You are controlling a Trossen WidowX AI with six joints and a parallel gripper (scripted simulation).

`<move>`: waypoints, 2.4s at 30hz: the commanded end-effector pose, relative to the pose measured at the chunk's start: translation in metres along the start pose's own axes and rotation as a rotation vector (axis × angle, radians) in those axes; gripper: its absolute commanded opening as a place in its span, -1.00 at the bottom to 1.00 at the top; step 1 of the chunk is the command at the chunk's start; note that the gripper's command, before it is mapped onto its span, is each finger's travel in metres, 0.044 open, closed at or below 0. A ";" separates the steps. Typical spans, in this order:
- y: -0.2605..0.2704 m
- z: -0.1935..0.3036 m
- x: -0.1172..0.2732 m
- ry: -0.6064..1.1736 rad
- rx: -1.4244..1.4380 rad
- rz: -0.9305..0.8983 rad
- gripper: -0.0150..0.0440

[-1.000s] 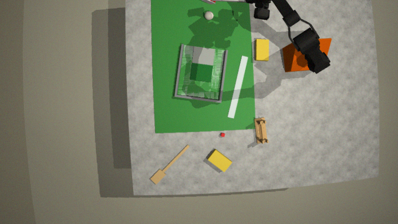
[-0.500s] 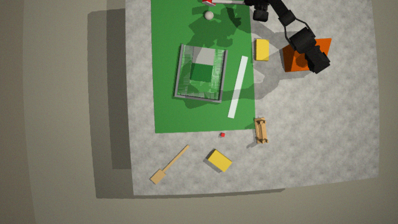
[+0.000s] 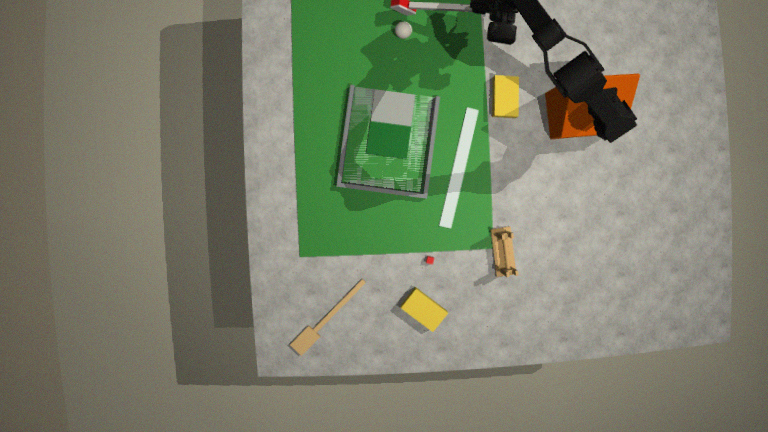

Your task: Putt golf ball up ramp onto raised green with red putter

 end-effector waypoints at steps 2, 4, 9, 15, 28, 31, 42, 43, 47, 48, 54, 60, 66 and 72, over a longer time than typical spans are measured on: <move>-0.001 0.000 0.001 -0.002 0.001 0.002 -0.49; -0.001 0.000 0.001 -0.002 0.000 0.002 -0.49; -0.013 0.003 0.000 -0.005 -0.001 0.002 -0.49; -0.029 0.007 -0.002 -0.010 -0.002 0.001 -0.49; 0.031 -0.016 0.000 -0.010 -0.005 0.000 -0.49; 0.072 -0.025 -0.001 -0.010 -0.004 -0.004 -0.49; 0.105 -0.028 0.013 -0.010 -0.003 -0.009 -0.49; 0.104 -0.028 0.020 -0.010 -0.003 -0.009 -0.49; 0.104 -0.027 0.051 -0.009 -0.003 -0.008 -0.49; 0.104 -0.027 0.055 -0.009 -0.003 -0.008 -0.49; 0.105 -0.026 0.051 -0.011 -0.008 -0.012 -0.49; 0.105 -0.026 0.051 -0.011 -0.008 -0.012 -0.49; 0.105 -0.026 0.051 -0.011 -0.008 -0.012 -0.49; 0.105 -0.026 0.051 -0.011 -0.008 -0.012 -0.49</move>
Point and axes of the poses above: the point midway between the two fingers, 35 mm back from their tips, its own x axis back along the fingers, its own y axis across the jaws, z = x × y, the point moved 5 cm from there along x, back along the fingers, and after that the axes turned 14 degrees about x, right-handed, at the moved point
